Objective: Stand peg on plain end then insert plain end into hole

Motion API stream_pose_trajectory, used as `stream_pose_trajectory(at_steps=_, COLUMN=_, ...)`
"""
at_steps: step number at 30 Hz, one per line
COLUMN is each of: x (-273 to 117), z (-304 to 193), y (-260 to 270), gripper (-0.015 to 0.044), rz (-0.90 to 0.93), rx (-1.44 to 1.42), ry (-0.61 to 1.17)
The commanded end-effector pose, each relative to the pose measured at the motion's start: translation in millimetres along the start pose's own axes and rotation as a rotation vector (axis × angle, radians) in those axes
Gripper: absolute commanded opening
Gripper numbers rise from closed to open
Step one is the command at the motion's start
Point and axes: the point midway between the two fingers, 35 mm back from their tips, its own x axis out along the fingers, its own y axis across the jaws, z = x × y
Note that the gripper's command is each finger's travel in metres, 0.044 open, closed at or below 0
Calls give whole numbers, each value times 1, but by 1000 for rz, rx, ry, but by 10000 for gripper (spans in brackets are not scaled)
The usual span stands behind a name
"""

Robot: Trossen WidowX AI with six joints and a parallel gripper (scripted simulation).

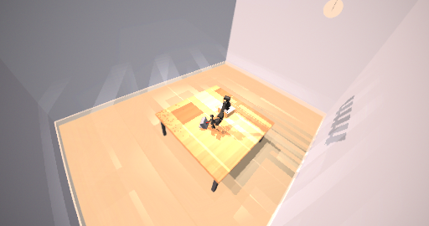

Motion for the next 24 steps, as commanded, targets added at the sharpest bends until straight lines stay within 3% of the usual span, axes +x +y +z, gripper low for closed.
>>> stream_pose_trajectory(at_steps=1, x=3, z=-1, y=0, gripper=0, rz=2, rx=-5, ry=3)
stream_pose_trajectory(at_steps=16, x=4, z=0, y=0, gripper=0, rz=-1, rx=0, ry=1)
stream_pose_trajectory(at_steps=24, x=4, z=0, y=0, gripper=210, rz=-1, rx=0, ry=1)
